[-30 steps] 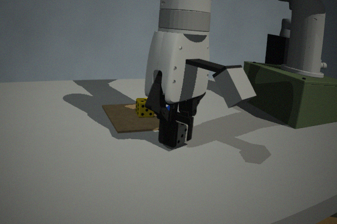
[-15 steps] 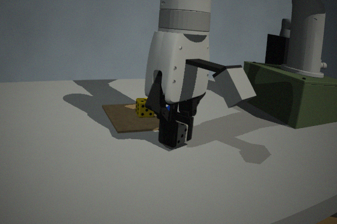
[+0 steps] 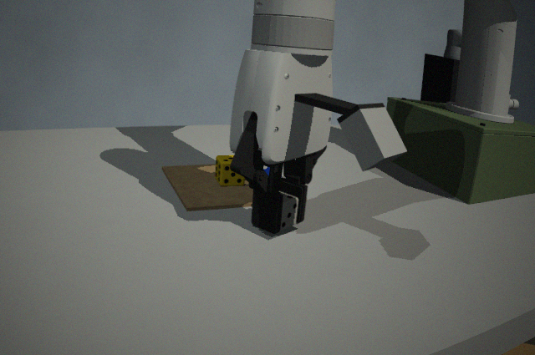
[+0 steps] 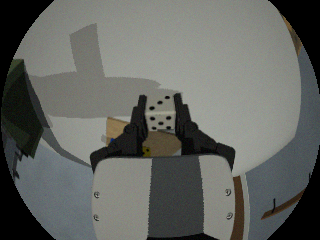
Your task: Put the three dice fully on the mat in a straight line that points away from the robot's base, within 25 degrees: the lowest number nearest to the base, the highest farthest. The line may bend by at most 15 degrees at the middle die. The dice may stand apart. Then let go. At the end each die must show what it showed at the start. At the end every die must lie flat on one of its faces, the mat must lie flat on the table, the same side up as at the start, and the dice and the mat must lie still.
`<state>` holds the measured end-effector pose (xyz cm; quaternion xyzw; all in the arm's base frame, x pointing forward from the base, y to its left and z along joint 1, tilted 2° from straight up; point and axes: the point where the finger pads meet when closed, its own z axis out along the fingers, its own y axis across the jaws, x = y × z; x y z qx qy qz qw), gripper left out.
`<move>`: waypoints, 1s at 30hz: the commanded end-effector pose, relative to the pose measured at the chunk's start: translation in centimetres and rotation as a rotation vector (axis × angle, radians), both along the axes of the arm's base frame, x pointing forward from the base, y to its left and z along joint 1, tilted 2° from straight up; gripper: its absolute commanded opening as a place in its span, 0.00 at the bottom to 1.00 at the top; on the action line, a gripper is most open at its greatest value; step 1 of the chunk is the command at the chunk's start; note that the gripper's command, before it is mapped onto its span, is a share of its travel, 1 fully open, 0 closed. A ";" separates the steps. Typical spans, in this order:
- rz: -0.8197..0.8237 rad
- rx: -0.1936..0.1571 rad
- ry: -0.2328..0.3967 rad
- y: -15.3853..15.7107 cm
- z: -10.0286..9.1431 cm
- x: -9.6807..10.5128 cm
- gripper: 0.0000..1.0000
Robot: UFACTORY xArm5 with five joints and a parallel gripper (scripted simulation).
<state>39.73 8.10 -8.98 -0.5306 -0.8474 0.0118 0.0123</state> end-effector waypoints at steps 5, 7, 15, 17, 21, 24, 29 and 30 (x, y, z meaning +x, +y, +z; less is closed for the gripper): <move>0.000 0.001 -0.003 0.1 0.7 0.1 0.27; 0.000 0.001 -0.003 0.1 1.1 0.1 0.27; 0.000 0.001 -0.003 0.2 6.4 0.3 0.27; 0.000 0.001 -0.003 0.2 7.8 0.4 0.27; 0.000 0.001 -0.003 0.2 9.6 0.4 0.27; 0.000 0.001 -0.003 0.2 9.8 0.4 0.27; 0.000 0.001 -0.003 0.2 10.0 0.4 0.27; 0.000 0.001 -0.003 0.2 10.0 0.4 0.27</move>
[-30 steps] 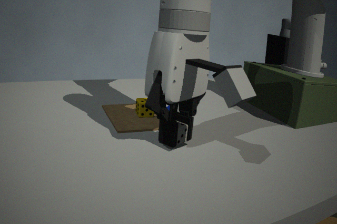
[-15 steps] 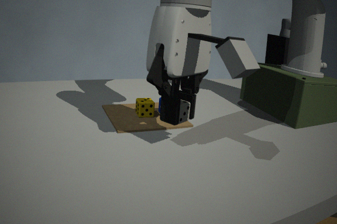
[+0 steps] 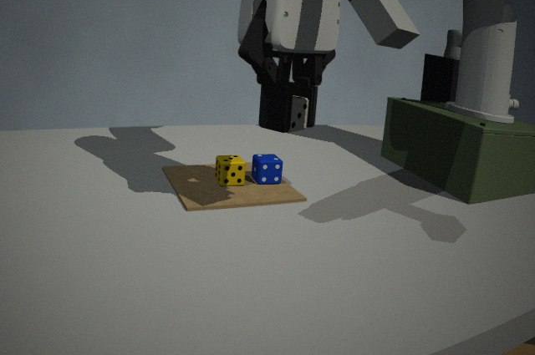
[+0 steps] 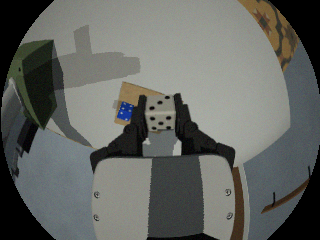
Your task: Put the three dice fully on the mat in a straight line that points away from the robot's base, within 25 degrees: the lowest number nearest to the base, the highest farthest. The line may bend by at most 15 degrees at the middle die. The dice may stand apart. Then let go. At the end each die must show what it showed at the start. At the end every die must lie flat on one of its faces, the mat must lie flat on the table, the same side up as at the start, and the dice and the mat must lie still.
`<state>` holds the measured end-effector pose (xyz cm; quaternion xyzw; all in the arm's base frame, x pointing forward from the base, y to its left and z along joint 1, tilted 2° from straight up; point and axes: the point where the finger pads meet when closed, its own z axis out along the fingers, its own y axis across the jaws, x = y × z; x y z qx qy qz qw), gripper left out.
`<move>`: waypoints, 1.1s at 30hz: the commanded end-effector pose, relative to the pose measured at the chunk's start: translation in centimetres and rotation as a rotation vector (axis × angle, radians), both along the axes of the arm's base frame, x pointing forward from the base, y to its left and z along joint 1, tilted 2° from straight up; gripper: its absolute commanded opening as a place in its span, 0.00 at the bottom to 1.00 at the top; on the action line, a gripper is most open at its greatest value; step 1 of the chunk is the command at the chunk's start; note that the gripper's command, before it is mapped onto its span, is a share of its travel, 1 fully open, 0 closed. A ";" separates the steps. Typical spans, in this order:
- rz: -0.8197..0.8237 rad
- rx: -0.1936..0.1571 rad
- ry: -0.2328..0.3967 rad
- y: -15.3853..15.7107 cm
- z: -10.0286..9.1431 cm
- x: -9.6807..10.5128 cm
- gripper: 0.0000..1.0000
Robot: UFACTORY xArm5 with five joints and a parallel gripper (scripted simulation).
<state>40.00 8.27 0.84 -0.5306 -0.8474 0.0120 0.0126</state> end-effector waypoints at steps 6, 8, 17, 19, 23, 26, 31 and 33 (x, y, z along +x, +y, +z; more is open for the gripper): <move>0.009 0.001 -0.004 -0.1 0.2 0.2 0.27; 0.036 0.002 -0.004 -0.4 0.2 0.4 0.27; 0.268 0.012 -0.003 -2.9 0.3 1.9 0.27; 0.325 0.014 -0.003 -3.6 0.4 2.2 0.27; 0.448 0.019 -0.002 -5.0 0.4 2.9 0.27; 0.512 0.021 -0.002 -5.8 0.5 3.2 0.27; 0.693 0.028 -0.003 -8.0 0.6 4.1 0.27; 0.756 0.031 -0.003 -8.8 0.6 4.4 0.27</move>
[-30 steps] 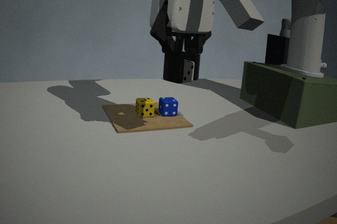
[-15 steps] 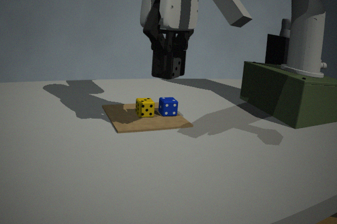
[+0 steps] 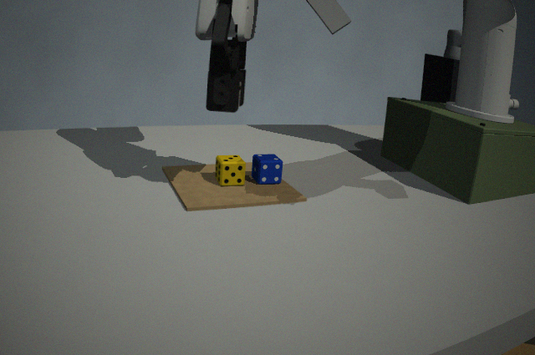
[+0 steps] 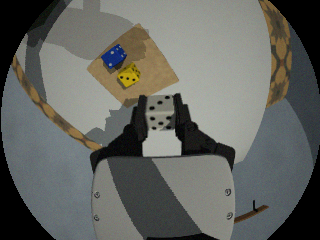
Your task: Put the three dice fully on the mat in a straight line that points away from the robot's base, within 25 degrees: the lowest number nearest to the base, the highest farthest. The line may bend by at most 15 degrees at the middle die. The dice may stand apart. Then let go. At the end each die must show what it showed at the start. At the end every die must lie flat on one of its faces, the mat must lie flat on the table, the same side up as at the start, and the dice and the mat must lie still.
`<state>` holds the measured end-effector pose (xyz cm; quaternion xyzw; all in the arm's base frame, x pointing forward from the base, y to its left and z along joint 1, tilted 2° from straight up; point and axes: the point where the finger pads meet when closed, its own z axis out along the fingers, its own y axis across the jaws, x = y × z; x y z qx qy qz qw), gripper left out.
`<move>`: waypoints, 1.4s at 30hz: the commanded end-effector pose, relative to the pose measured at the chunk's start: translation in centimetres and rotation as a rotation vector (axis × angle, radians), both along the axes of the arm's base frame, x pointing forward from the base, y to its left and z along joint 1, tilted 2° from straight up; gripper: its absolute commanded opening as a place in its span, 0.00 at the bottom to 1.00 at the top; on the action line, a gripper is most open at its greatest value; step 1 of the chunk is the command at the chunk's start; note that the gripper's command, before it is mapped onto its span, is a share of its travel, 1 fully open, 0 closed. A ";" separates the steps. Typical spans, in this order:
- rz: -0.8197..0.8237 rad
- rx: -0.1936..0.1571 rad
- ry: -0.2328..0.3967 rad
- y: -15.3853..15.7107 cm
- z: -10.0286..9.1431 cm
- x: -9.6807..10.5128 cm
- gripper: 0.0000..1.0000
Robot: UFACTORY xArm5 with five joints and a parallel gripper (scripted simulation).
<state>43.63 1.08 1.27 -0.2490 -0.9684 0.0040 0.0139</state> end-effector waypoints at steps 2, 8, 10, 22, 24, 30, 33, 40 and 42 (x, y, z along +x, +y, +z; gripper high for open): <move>0.194 0.007 0.000 -2.3 0.2 1.0 0.27; 0.373 0.013 -0.001 -4.6 0.3 1.7 0.27; 0.389 0.014 -0.001 -4.8 0.3 1.7 0.27; 0.409 0.015 -0.002 -5.1 0.3 1.8 0.27; 0.409 0.015 -0.002 -5.1 0.3 1.8 0.27; 0.409 0.015 -0.002 -5.1 0.2 1.8 0.27; 0.409 0.015 -0.002 -5.0 -0.2 1.8 0.27; 0.409 0.014 -0.003 -5.1 -2.7 1.7 0.27; 0.409 0.014 -0.003 -5.1 -3.6 1.7 0.27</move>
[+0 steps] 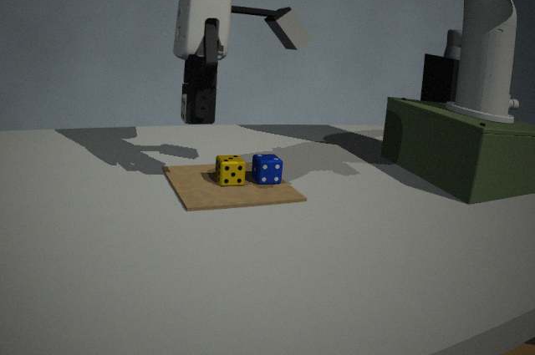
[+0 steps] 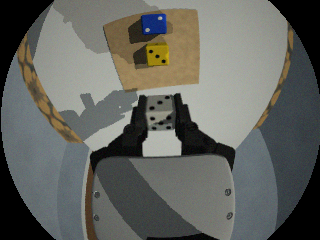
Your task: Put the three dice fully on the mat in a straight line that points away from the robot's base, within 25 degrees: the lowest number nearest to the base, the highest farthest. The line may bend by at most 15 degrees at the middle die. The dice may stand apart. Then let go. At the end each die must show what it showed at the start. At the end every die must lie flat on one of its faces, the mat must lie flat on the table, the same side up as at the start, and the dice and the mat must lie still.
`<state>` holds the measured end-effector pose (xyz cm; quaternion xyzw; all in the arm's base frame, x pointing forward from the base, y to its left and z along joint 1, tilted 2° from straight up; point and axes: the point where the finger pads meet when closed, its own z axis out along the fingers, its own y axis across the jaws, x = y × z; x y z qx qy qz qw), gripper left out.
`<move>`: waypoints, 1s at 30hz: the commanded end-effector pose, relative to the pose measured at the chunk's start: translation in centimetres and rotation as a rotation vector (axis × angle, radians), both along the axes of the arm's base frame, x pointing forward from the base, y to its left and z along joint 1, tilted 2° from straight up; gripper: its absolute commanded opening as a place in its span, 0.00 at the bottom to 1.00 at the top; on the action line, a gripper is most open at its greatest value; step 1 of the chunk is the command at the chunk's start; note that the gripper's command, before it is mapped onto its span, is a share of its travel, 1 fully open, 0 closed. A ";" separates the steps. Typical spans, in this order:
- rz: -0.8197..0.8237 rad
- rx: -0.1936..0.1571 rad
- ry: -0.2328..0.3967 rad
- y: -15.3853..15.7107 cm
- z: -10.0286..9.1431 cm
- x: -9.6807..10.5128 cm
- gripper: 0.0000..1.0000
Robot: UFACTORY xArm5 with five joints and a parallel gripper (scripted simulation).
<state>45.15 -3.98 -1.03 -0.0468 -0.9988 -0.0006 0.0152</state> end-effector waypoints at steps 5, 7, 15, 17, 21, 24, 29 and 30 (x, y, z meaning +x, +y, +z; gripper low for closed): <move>0.000 0.000 -0.004 -0.1 -2.8 0.1 0.27; 0.000 0.000 -0.004 -0.2 -3.8 0.1 0.27; 0.000 0.000 -0.004 -0.3 -6.5 0.0 0.27; 0.000 0.000 -0.004 -0.3 -6.8 0.0 0.27; 0.000 0.000 -0.004 -0.3 -6.9 0.0 0.27; 0.000 0.000 -0.004 -0.3 -7.0 0.0 0.27; 0.000 0.000 -0.004 -0.3 -7.0 0.0 0.27; 0.000 0.000 -0.004 -0.3 -7.0 0.0 0.27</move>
